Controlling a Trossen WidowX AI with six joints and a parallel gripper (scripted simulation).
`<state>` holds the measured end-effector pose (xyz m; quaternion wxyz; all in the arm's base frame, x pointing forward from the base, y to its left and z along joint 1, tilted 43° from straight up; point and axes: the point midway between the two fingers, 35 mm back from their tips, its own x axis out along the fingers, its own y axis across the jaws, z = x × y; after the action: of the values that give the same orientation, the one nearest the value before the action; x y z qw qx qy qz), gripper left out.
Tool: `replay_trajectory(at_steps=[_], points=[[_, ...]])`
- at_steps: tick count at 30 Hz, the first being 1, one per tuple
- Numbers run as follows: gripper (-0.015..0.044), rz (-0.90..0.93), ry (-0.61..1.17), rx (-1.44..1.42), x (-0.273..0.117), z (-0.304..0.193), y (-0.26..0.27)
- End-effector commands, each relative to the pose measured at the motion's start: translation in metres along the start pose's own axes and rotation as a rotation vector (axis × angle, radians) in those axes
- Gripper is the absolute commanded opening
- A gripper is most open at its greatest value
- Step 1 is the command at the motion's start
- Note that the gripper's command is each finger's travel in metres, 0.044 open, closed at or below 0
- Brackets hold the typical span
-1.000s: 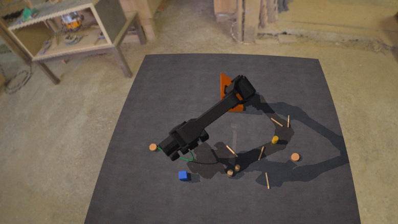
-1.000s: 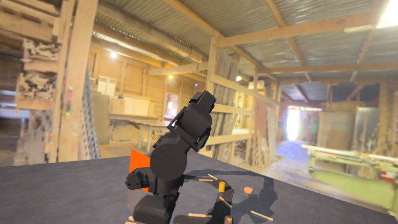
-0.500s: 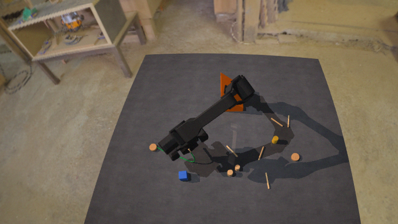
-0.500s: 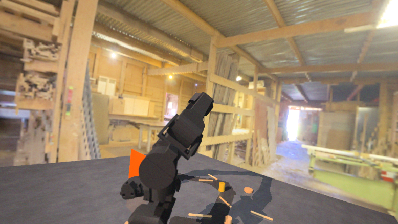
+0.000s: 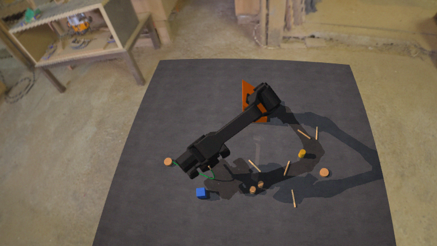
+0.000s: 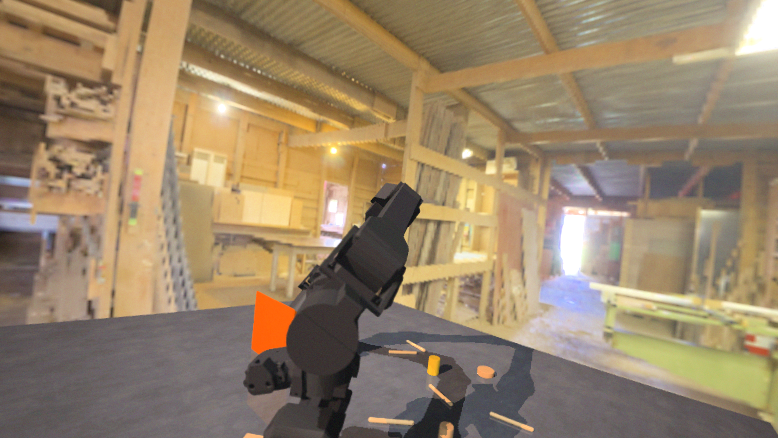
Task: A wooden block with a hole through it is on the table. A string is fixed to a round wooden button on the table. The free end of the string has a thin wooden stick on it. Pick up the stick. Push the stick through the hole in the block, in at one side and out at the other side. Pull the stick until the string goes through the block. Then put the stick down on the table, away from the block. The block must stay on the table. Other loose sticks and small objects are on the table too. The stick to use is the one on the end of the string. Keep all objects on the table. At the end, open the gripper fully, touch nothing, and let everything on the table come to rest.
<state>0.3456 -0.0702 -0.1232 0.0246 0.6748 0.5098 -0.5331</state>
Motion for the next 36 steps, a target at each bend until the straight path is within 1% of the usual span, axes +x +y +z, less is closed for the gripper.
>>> replay_trajectory(at_steps=[1,36], points=[[0.0,-0.002,0.004,0.003,0.0,-0.006,0.0],[0.0,-0.003,0.011,0.0,0.0,-0.051,-0.001]])
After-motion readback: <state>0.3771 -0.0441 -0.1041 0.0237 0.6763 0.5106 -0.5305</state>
